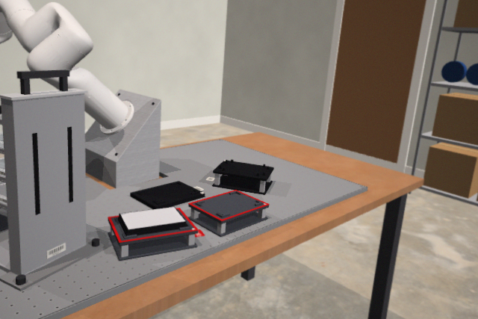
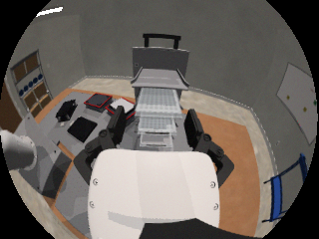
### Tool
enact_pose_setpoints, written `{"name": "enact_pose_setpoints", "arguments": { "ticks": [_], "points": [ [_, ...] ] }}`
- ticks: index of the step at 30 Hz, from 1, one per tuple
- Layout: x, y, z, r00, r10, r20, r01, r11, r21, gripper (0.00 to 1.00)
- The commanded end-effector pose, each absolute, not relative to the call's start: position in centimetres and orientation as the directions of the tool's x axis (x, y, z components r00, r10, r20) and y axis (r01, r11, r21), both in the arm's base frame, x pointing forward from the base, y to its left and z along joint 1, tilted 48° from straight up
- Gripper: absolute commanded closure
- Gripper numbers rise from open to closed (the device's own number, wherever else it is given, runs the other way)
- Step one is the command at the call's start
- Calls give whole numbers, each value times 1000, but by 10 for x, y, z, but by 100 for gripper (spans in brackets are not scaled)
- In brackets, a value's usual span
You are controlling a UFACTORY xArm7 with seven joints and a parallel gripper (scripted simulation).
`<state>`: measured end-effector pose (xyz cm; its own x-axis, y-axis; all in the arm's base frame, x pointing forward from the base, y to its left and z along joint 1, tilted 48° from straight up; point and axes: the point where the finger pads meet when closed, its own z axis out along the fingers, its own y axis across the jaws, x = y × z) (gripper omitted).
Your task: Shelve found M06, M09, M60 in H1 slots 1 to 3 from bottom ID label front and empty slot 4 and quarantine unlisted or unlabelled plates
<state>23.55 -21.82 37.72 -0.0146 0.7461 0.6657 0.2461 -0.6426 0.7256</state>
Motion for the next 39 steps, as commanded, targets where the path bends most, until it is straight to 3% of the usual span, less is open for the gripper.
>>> {"name": "enact_pose_setpoints", "arguments": {
  "ticks": [1,39],
  "points": [
    [236,-218,378,-15,747,664,247,-641,727,0],
    [207,-245,363,-15,747,664,247,-641,727,0]
  ]
}}
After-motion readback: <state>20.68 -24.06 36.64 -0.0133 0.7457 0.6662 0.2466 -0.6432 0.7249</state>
